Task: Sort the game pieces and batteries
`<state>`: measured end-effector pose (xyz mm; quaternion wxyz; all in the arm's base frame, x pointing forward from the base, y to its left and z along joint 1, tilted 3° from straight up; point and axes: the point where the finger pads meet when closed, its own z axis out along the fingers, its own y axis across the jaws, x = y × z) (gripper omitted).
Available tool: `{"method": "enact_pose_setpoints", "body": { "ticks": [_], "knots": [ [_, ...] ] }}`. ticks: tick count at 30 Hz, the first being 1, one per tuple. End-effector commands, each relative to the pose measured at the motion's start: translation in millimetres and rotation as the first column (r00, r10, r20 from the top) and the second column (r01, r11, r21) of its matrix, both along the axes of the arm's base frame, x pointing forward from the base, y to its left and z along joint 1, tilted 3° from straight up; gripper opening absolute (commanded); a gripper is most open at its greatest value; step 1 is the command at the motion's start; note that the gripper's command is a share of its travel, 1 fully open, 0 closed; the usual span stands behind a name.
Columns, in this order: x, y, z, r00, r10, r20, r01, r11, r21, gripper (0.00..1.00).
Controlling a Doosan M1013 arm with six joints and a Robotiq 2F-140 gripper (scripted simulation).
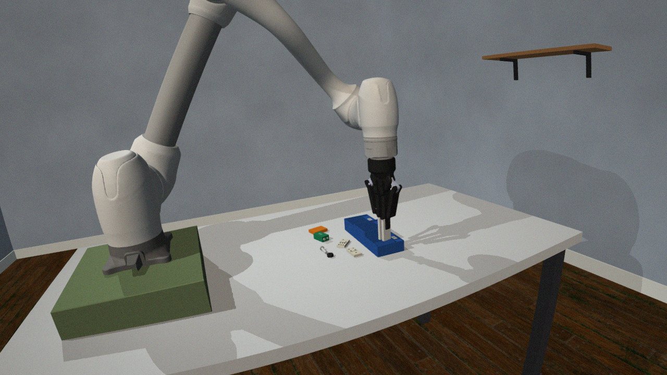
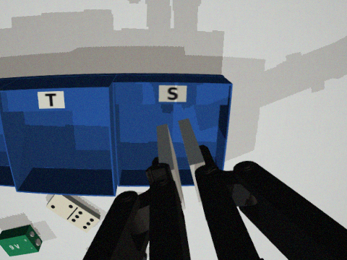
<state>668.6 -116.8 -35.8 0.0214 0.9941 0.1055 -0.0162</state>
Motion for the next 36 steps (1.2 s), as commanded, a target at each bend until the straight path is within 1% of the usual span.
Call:
{"method": "enact_pose_setpoints", "body": {
  "ticks": [1, 4, 36],
  "knots": [
    [-0.2, -0.4, -9.4, 1.0, 0.0, 0.0, 0.0, 1.0, 0.0, 0.05],
    [-0.3, -0.7, -15.4, 1.0, 0.0, 0.0, 0.0, 1.0, 0.0, 0.05],
    [-0.3, -0.7, -15.4, 1.0, 0.0, 0.0, 0.0, 1.0, 0.0, 0.05]
  ]
}}
